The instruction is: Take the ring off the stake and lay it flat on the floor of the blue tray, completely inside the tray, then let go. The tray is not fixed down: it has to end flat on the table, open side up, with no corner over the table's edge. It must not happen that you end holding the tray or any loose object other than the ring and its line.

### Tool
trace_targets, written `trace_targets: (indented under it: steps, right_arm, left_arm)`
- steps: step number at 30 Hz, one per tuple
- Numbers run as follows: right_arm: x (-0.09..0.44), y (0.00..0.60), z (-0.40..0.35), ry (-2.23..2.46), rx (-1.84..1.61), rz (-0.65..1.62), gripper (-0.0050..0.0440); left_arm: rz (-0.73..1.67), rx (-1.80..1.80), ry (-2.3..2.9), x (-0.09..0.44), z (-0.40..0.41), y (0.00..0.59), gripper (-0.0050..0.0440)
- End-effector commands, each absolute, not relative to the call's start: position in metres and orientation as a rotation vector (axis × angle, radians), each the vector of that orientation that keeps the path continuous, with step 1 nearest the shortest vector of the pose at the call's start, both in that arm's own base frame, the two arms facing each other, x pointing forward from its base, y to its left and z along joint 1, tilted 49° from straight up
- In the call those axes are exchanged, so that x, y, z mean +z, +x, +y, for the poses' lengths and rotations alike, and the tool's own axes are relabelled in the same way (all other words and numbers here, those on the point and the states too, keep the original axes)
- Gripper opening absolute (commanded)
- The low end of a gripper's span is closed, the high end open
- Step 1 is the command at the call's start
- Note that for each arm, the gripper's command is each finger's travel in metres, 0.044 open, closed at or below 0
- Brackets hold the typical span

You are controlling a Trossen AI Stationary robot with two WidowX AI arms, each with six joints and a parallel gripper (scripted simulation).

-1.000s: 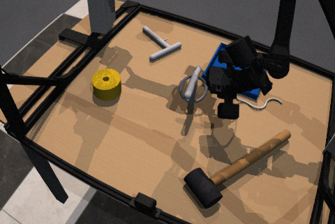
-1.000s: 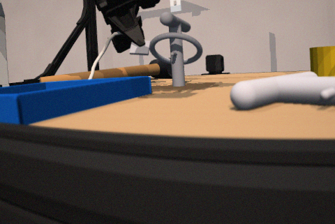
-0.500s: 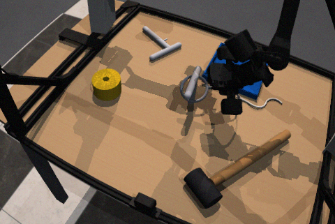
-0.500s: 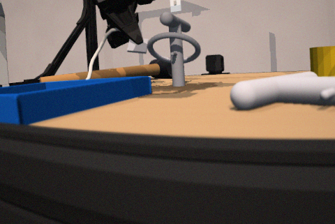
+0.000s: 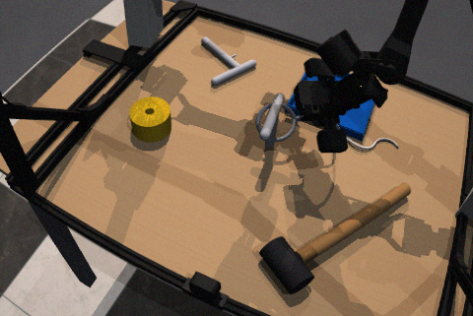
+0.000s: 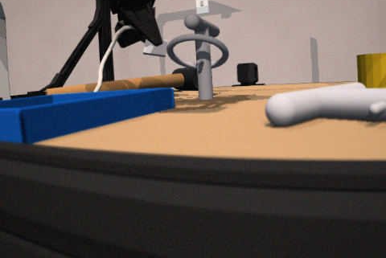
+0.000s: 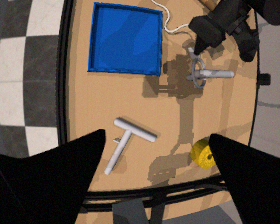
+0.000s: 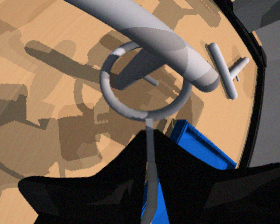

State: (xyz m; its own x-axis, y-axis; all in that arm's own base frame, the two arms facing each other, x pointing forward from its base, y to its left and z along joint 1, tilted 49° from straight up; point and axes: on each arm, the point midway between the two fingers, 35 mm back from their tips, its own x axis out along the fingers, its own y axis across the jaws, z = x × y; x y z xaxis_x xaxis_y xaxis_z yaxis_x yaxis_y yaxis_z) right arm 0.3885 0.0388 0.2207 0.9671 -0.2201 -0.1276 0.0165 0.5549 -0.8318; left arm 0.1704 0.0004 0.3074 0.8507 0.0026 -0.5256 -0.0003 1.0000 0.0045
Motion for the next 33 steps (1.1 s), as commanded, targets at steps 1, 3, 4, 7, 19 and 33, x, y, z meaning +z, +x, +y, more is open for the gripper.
trace_targets:
  steps: [1, 3, 4, 7, 19, 33]
  right_arm:
    - [0.226, 0.388, 0.038, -0.974, -0.141, 0.220, 0.0000]
    - [0.226, 0.388, 0.038, -0.974, -0.141, 0.220, 0.0000]
    - [0.226, 0.388, 0.038, -0.974, -0.141, 0.220, 0.0000]
    - [0.226, 0.388, 0.038, -0.974, -0.141, 0.220, 0.0000]
    - [0.233, 0.388, 0.032, -1.017, -0.079, 0.243, 0.0000]
    - [0.238, 0.386, 0.029, -1.043, -0.035, 0.258, 0.0000]
  left_arm:
    - [0.554, 0.000, 0.000, 0.307, 0.000, 0.170, 0.0400]
    - [0.554, 0.000, 0.000, 0.307, 0.000, 0.170, 0.0400]
    - [0.554, 0.000, 0.000, 0.307, 0.000, 0.170, 0.0400]
    - [0.554, 0.000, 0.000, 0.307, 0.000, 0.170, 0.0400]
    - [0.554, 0.000, 0.000, 0.307, 0.000, 0.170, 0.0400]
    - [0.554, 0.000, 0.000, 0.307, 0.000, 0.170, 0.0400]
